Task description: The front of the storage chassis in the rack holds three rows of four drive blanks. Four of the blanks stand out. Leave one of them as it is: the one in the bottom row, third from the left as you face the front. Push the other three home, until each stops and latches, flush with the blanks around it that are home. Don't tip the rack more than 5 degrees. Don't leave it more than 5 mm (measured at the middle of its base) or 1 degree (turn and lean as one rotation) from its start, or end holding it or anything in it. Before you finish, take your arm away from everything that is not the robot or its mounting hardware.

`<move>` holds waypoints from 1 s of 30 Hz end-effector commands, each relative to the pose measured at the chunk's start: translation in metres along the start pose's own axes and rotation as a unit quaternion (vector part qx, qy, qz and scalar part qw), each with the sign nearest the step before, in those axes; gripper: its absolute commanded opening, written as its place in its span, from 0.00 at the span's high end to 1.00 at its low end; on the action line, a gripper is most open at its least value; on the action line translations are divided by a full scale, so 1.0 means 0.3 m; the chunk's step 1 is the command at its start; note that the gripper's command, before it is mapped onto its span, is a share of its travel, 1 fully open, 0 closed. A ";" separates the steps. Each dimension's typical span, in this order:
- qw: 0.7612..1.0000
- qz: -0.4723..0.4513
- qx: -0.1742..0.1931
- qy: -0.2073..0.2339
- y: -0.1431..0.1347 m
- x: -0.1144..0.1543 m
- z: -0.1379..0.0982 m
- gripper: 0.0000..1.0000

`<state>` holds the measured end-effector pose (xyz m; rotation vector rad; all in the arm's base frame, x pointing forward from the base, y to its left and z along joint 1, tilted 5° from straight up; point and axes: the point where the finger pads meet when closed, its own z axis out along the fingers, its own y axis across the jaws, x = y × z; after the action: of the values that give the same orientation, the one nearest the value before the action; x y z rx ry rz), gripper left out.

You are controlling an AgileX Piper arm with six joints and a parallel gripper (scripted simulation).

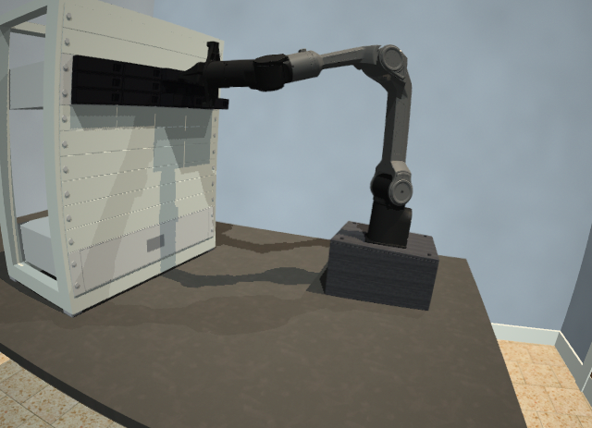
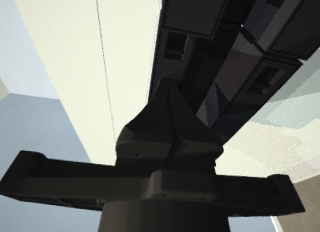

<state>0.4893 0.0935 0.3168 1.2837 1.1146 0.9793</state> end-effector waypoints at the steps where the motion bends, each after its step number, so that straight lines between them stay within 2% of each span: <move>1: 1.000 -0.001 0.002 -0.001 -0.007 0.000 0.007 1.00; 30: 1.000 -0.001 0.002 -0.001 -0.009 -0.001 0.027 1.00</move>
<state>0.4949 0.0923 0.3164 1.2827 1.1149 0.9806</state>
